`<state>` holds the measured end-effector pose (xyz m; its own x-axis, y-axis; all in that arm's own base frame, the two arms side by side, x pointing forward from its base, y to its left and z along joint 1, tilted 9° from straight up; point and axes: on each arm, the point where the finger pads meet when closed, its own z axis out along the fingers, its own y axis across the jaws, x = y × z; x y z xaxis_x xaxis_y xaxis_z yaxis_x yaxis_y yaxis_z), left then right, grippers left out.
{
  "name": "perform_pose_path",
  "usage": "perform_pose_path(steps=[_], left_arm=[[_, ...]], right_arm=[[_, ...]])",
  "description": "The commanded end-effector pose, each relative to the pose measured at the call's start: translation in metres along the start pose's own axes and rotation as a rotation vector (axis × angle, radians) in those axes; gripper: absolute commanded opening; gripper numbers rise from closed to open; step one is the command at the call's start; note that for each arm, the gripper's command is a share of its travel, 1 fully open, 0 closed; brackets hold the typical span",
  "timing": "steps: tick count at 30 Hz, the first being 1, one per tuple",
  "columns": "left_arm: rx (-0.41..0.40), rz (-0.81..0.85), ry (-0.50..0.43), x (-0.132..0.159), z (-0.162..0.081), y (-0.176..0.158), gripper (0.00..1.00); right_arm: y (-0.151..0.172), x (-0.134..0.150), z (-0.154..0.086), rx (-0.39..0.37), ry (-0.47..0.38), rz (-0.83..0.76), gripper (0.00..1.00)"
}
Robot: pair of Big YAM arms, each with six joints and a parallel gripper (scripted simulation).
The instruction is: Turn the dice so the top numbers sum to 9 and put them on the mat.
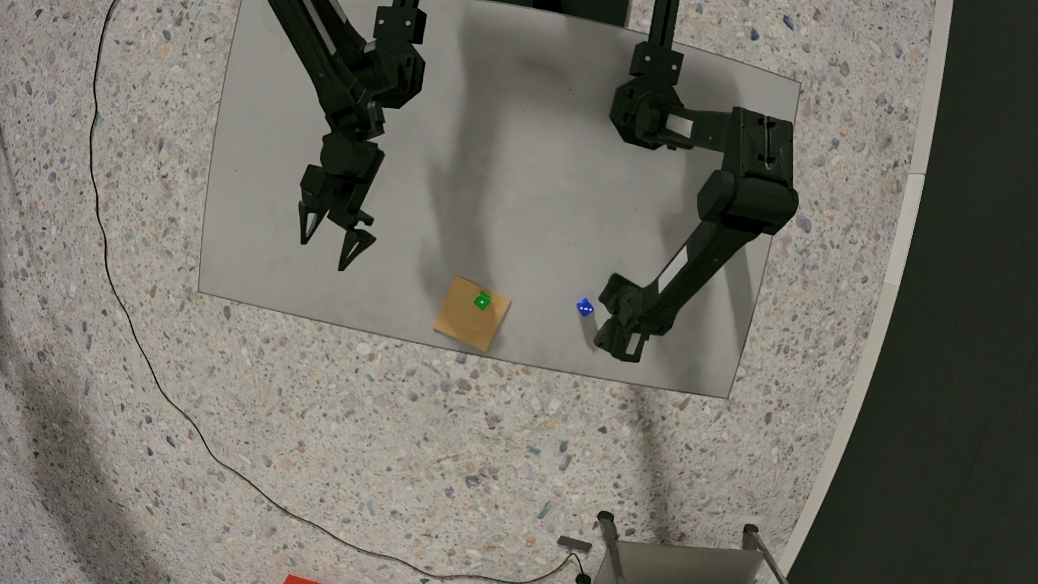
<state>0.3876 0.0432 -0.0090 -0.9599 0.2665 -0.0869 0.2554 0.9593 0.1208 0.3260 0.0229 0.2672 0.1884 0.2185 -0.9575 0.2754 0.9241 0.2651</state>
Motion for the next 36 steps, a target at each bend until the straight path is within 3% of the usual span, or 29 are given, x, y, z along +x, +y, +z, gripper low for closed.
perform_pose_path(steps=[1,12,36], left_arm=[[-0.006,-0.008,-0.021,-0.003,-0.006,0.008,0.45],[-0.006,-0.008,-0.021,-0.003,-0.005,0.008,0.45],[0.001,-0.004,-0.002,0.001,0.023,0.007,0.45]], right_arm=[[0.001,-0.003,0.001,-0.001,-0.005,0.005,1.0],[0.001,-0.003,0.001,-0.001,-0.005,0.005,1.0],[0.001,-0.003,0.001,-0.001,-0.005,0.005,1.0]])
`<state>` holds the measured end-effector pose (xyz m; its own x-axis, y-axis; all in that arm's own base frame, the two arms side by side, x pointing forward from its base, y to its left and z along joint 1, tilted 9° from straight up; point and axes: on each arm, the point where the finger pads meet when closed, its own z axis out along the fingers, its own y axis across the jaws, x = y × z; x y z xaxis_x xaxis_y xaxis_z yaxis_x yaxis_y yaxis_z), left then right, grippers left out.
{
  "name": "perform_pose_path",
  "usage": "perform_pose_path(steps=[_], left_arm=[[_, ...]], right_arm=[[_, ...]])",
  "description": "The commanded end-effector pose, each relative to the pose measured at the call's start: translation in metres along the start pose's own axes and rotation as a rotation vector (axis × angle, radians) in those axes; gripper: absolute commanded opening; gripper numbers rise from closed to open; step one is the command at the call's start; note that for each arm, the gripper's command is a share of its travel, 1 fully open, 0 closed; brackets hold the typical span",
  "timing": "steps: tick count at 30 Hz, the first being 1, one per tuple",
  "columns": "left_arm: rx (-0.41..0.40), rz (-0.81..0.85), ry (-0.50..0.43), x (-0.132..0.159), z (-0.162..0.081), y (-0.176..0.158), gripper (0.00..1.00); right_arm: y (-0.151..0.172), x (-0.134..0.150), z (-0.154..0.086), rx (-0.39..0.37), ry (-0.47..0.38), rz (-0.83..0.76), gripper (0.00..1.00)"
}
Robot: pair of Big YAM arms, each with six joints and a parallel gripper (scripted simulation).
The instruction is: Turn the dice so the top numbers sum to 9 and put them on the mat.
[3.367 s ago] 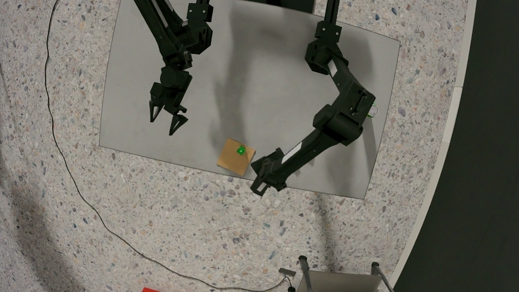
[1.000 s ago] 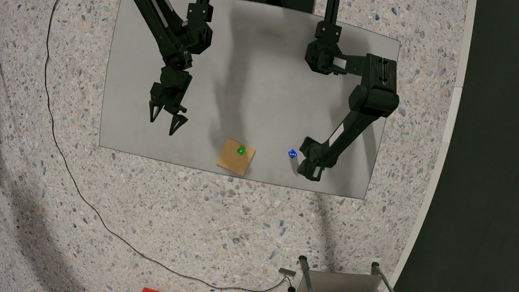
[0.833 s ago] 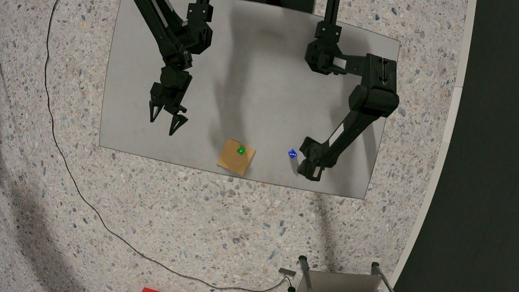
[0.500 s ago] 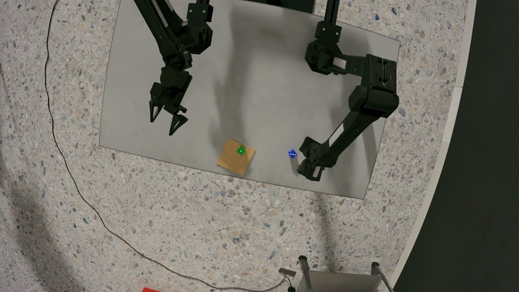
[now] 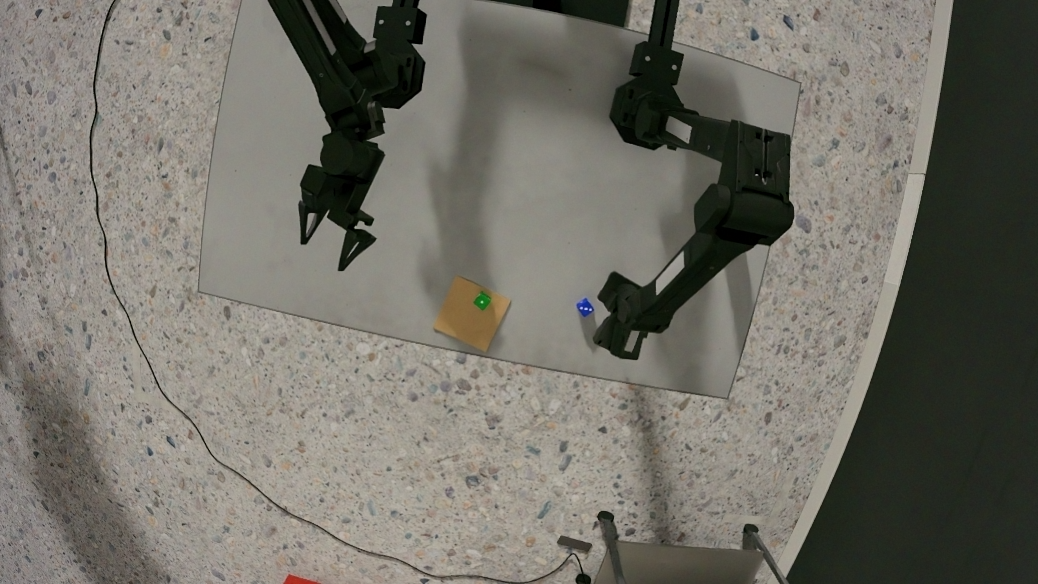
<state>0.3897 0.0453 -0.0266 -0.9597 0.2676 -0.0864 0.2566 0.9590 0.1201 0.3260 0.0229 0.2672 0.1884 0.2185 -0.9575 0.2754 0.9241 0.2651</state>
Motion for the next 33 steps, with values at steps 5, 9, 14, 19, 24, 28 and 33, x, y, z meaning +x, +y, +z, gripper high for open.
perform_pose_path(steps=[5,9,14,19,24,28,33], left_arm=[[-0.001,-0.005,-0.005,-0.001,0.011,0.007,0.45],[-0.001,-0.005,-0.005,0.0,0.018,0.007,0.45],[-0.001,-0.005,-0.005,-0.001,0.025,0.008,0.45],[-0.009,-0.009,-0.025,-0.003,0.021,0.009,0.45],[-0.002,-0.006,-0.008,-0.002,0.033,0.008,0.45],[-0.001,-0.006,-0.007,-0.001,0.036,0.008,0.45],[-0.001,-0.007,-0.005,0.0,0.036,0.008,0.45]], right_arm=[[0.001,-0.003,0.001,-0.001,-0.005,0.005,1.0],[0.001,-0.003,0.001,-0.001,-0.005,0.005,1.0],[0.001,-0.003,0.001,-0.001,-0.005,0.005,1.0],[0.001,-0.003,0.001,-0.001,-0.005,0.005,1.0],[0.001,-0.003,0.001,-0.001,-0.005,0.005,1.0],[0.001,-0.003,0.001,-0.001,-0.005,0.005,1.0],[0.001,-0.003,0.001,-0.001,-0.005,0.005,1.0]])
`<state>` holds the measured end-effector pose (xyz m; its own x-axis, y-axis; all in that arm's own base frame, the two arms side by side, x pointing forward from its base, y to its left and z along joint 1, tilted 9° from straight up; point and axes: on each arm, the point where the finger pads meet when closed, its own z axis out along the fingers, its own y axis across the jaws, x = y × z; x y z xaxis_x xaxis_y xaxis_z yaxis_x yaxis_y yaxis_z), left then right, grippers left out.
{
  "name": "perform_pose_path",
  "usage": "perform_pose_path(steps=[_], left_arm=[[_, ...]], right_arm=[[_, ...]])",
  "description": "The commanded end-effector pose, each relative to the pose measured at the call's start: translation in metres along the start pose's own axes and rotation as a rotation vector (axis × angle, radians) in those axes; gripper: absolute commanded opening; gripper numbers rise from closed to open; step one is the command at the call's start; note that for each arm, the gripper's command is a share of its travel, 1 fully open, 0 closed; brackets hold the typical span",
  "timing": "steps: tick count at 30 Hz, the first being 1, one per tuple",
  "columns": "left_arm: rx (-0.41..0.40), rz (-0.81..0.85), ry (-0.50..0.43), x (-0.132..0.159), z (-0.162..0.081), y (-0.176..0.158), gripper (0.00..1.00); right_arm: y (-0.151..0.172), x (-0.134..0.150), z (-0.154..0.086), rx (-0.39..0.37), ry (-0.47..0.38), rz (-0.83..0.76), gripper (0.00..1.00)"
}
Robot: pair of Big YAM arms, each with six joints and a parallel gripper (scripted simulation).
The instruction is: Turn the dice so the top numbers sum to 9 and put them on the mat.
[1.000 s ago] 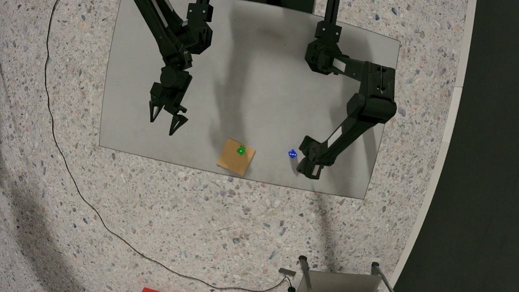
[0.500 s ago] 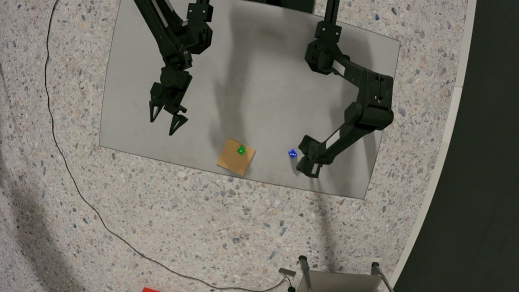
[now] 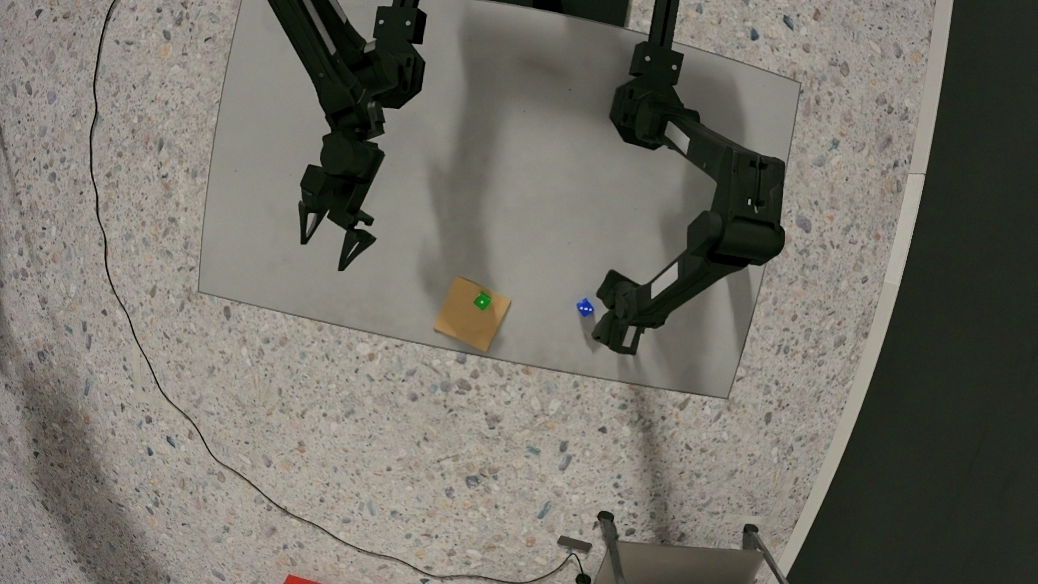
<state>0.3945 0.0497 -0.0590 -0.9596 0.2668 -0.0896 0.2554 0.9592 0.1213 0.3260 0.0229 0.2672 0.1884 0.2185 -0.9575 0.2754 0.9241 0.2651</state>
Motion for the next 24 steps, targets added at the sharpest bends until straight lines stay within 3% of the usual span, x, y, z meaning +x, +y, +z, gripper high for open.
perform_pose_path(steps=[1,24], left_arm=[[0.001,-0.006,-0.001,0.0006,0.0025,0.0064,0.45],[0.0,-0.004,-0.004,0.0019,0.0022,0.0066,0.45]], right_arm=[[0.0015,-0.003,0.001,-0.001,-0.005,0.005,1.0],[0.0015,-0.003,0.001,-0.001,-0.005,0.005,1.0]])
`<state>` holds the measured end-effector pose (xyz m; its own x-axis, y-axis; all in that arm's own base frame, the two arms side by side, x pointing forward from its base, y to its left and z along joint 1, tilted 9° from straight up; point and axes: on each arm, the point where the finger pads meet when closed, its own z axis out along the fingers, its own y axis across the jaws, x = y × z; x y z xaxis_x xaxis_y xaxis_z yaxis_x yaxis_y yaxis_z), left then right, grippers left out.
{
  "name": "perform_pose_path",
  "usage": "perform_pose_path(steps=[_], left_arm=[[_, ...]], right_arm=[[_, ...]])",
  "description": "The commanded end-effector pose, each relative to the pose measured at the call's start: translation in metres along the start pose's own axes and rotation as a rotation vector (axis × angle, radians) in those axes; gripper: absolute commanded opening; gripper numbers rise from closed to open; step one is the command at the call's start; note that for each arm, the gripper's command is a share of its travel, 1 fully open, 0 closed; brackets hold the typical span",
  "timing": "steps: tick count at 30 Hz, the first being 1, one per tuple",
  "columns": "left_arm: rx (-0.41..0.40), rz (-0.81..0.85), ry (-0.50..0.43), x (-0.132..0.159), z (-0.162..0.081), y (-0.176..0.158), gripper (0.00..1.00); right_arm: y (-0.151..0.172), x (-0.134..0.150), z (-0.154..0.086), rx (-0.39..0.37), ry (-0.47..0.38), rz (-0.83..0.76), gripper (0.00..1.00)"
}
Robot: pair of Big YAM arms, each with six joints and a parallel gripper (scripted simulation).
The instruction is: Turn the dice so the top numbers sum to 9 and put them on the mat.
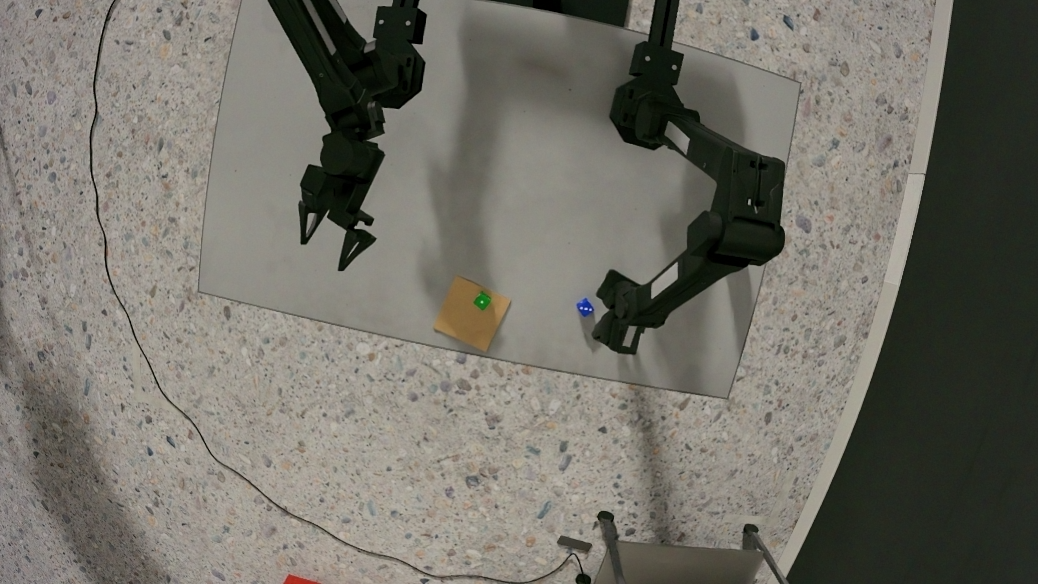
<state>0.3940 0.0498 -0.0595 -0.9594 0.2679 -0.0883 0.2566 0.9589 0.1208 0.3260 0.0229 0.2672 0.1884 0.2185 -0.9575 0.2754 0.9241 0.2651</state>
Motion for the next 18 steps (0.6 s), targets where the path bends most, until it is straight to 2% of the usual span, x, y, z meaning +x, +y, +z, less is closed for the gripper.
perform_pose_path(steps=[1,18], left_arm=[[-0.002,-0.006,-0.008,0.0008,0.0012,0.0073,0.45],[-0.005,-0.008,-0.015,-0.0009,-0.0018,0.0094,0.45]], right_arm=[[0.0015,-0.003,0.001,-0.001,-0.005,0.005,1.0],[0.0015,-0.003,0.001,-0.001,-0.005,0.005,1.0]])
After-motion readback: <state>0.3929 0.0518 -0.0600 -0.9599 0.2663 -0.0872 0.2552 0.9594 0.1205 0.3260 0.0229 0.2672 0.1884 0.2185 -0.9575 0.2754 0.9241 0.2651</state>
